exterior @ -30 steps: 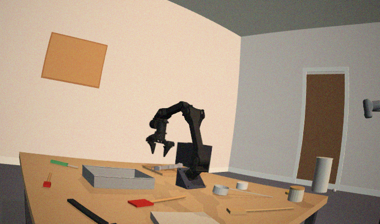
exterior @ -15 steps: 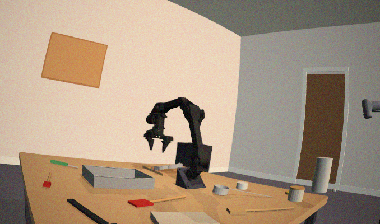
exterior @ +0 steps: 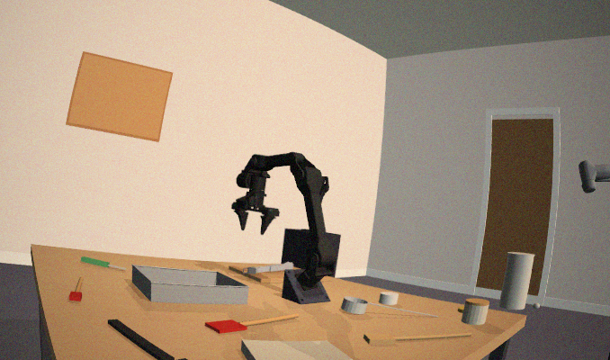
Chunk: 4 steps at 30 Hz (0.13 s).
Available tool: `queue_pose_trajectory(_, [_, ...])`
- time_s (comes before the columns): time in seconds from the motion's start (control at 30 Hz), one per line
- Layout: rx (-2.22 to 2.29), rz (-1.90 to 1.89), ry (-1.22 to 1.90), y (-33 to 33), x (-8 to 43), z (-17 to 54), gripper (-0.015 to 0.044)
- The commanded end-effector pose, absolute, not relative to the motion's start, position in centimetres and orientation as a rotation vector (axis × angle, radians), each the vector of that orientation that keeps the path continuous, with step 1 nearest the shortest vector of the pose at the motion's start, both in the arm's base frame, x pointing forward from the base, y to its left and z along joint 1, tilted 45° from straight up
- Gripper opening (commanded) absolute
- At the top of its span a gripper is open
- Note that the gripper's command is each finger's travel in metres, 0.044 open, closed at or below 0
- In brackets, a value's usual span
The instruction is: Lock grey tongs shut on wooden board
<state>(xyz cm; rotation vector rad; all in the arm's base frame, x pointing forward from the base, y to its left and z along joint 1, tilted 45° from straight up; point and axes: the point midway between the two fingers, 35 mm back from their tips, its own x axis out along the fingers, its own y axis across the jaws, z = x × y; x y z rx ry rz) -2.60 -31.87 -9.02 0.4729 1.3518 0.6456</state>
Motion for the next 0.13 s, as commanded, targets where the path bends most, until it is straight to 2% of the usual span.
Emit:
queue_pose_trajectory(0.0, [0.47, 0.649, 1.353, -31.92, -2.63, -9.01, 0.044])
queue_pose_trajectory(0.1, [0.47, 0.649, 1.353, -31.92, -2.63, -9.01, 0.044])
